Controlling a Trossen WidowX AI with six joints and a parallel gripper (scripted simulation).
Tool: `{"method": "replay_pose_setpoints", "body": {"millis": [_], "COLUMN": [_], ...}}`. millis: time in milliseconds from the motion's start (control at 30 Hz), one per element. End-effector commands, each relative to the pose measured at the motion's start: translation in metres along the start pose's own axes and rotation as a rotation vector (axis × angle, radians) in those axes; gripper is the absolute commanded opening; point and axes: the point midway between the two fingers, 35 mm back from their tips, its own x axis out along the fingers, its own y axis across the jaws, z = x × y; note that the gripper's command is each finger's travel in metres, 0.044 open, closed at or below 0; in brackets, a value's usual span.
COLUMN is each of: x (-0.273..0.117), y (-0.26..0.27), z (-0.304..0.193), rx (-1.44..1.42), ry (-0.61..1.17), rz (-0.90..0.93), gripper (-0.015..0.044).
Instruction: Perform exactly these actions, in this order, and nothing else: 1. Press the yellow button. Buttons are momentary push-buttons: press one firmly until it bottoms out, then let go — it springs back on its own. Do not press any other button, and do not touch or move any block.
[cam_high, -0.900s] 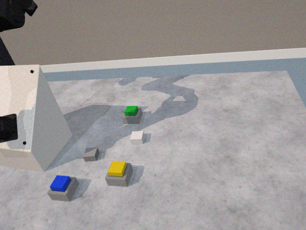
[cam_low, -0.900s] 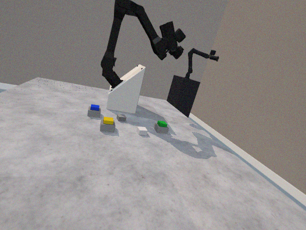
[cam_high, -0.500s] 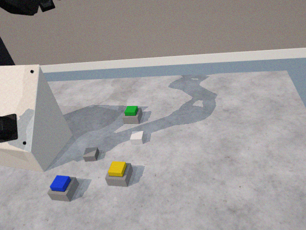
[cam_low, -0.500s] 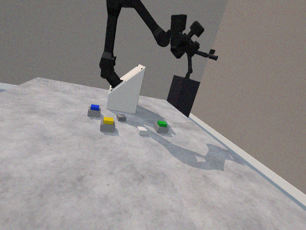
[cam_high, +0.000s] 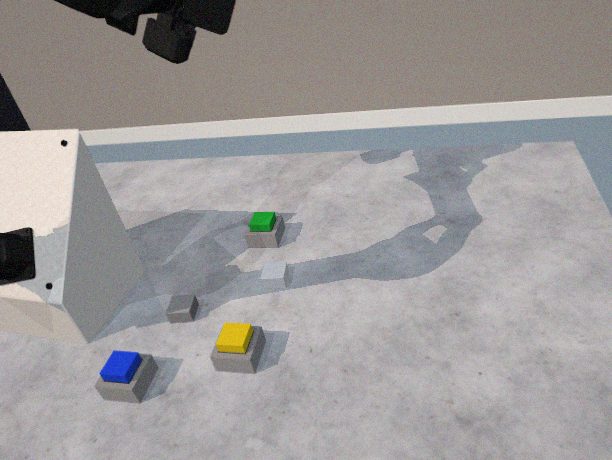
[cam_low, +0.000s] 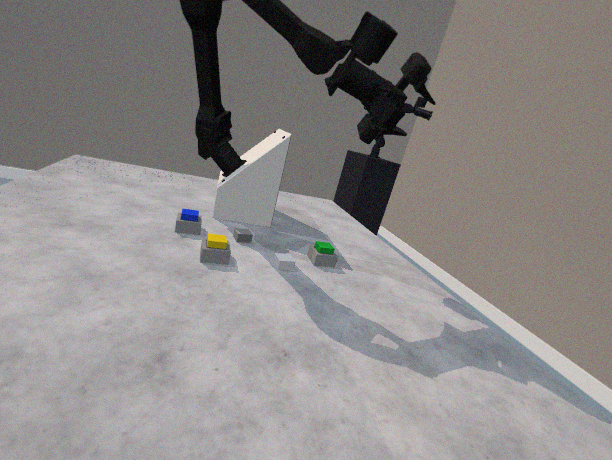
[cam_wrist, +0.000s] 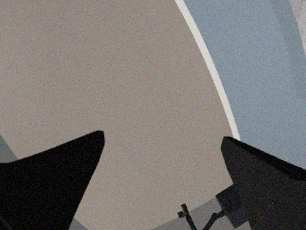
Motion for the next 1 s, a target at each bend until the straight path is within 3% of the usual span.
{"method": "replay_pose_setpoints", "body": {"millis": [0, 367, 533, 733, 967], "x": [-0.033, -0.151, -0.221, -0.309, -0.313], "y": [-0.019, -0.089, -0.123, -0.159, -0.161], "z": [0.069, 0.175, 0.200, 0.212, 0.213], "rx": [-0.068, -0.244, -0.337, -0.454, -0.459], "ry": [-0.231, -0.505, -0.496, -0.362, -0.354], "rz": [-0.150, -0.686, -0.986, -1.345, -1.359], "gripper": [0.0400, 0.0400, 0.0400, 0.0400, 0.0400]}}
